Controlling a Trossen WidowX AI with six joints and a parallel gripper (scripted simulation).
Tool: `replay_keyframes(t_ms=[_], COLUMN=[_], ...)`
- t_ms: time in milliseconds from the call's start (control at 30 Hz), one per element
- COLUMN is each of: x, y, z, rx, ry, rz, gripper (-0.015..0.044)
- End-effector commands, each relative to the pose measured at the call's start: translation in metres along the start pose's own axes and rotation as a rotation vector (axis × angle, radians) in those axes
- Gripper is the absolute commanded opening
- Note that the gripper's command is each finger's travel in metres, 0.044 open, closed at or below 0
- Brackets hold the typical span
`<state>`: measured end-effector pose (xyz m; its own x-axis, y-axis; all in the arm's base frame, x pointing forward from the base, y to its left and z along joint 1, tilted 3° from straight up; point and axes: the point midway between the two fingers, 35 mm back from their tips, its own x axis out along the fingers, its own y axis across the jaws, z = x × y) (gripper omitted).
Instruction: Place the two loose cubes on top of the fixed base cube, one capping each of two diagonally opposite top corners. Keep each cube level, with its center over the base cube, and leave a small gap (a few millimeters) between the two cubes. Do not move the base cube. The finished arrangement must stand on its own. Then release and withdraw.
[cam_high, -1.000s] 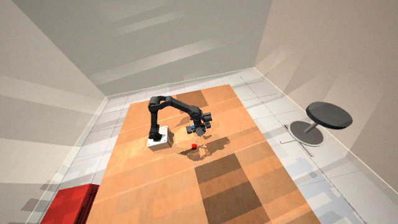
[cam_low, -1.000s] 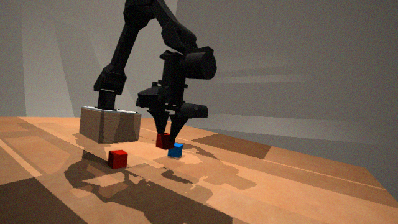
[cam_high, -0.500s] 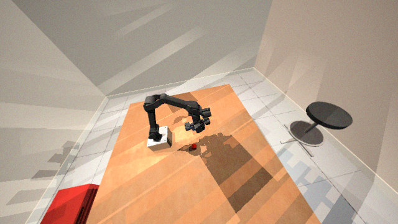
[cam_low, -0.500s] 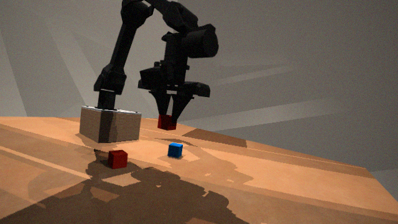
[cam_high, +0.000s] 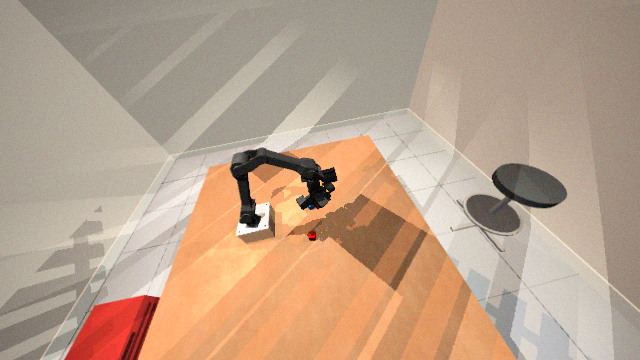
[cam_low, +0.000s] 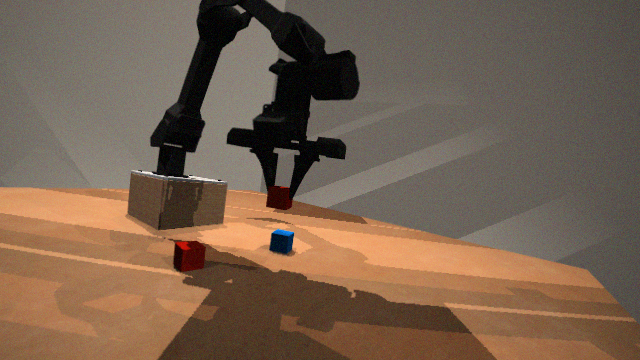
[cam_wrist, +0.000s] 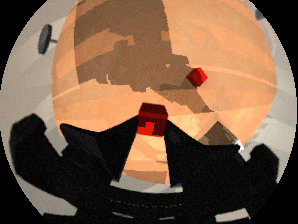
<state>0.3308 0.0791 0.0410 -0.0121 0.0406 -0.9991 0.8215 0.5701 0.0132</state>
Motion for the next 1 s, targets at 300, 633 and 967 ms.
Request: replay_keyframes(t_ms=[300, 633, 967], x=[0.02, 0.032, 0.032], y=[0.002, 0.001, 0.001], z=[-0.04, -0.067, -0.068], rx=[-0.463, -0.788, -0.794], ry=[0.007, 0.01, 0.01], rz=[-0.004, -0.002, -0.002], gripper=[0.0105, 0.0105, 0.0105])
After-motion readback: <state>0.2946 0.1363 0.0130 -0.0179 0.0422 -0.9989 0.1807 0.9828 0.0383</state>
